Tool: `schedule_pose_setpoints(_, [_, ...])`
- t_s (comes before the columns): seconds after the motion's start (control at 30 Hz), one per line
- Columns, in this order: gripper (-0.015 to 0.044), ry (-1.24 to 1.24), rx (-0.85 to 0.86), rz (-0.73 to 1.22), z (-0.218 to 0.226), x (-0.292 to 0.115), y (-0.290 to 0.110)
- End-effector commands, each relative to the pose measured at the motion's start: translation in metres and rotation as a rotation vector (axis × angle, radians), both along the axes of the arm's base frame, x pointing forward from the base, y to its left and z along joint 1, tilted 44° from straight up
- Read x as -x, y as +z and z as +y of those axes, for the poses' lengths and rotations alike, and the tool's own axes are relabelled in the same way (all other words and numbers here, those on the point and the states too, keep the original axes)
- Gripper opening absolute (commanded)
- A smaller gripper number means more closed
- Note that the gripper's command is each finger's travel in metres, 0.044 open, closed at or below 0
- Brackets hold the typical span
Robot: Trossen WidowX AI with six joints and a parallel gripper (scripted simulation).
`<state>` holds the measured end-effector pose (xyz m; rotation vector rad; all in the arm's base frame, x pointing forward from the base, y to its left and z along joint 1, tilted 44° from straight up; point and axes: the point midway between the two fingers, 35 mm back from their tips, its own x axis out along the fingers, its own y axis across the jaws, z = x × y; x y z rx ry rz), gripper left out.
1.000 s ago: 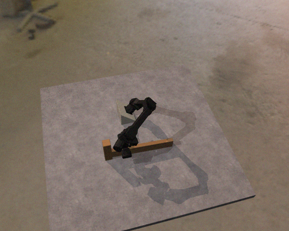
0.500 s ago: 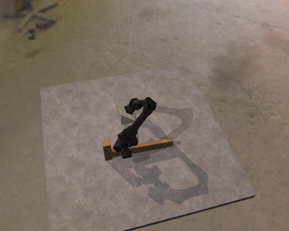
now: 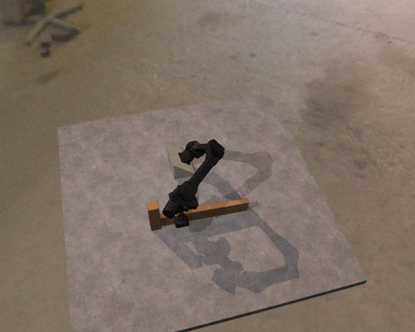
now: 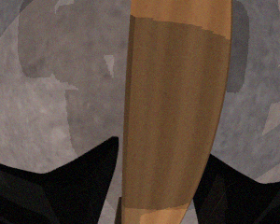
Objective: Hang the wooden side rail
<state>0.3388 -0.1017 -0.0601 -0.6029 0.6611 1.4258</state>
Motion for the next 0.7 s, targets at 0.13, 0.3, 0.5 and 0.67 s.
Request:
schedule_pose_setpoints(0.13, [0.042, -0.003, 0.005, -0.001, -0.014, 0.0, 0.014])
schedule_pose_setpoints(0.3, [0.044, -0.005, 0.009, -0.001, -0.027, 0.001, 0.029])
schedule_pose_setpoints(0.5, [0.044, -0.005, 0.008, -0.001, -0.014, 0.001, 0.041])
schedule_pose_setpoints(0.67, [0.044, -0.005, 0.007, -0.001, -0.005, 0.001, 0.049])
